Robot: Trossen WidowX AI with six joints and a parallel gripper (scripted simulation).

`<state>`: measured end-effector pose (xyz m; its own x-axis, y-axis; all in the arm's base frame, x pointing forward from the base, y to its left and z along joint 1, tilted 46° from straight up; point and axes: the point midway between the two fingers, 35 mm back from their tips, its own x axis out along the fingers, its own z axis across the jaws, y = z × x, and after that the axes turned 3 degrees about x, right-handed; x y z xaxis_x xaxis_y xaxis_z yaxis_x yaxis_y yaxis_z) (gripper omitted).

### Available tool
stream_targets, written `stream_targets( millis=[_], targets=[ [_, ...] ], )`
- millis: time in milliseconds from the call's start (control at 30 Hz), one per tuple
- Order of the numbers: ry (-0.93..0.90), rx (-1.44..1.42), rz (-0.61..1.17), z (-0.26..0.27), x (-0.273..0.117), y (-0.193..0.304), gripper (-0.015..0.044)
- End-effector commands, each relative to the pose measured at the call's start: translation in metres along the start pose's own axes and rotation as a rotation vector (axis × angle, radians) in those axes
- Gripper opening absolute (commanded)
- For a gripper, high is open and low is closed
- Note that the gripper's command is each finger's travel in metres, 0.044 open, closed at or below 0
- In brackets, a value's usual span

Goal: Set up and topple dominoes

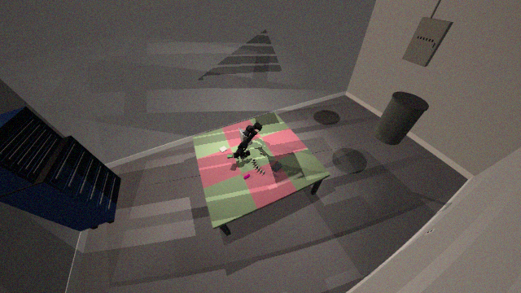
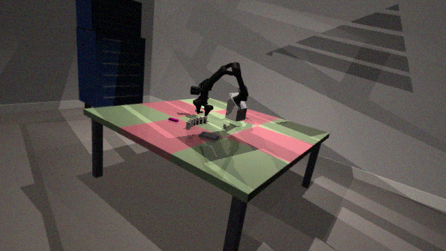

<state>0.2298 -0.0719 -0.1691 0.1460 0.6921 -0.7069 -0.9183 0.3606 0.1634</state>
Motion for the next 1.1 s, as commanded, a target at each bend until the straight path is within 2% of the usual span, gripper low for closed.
stream_targets(
  millis=[0, 300, 733, 1067],
  targets=[
    [-0.006, 0.004, 0.002, 0.0013, 0.0072, 0.001, 0.044],
    [-0.007, 0.004, 0.003, 0.0016, 0.0146, 0.0014, 0.044],
    [-0.007, 0.004, 0.003, 0.0016, 0.0146, 0.0014, 0.0107],
    [-0.007, 0.004, 0.002, 0.0014, 0.0127, 0.0013, 0.0107]
  ],
)
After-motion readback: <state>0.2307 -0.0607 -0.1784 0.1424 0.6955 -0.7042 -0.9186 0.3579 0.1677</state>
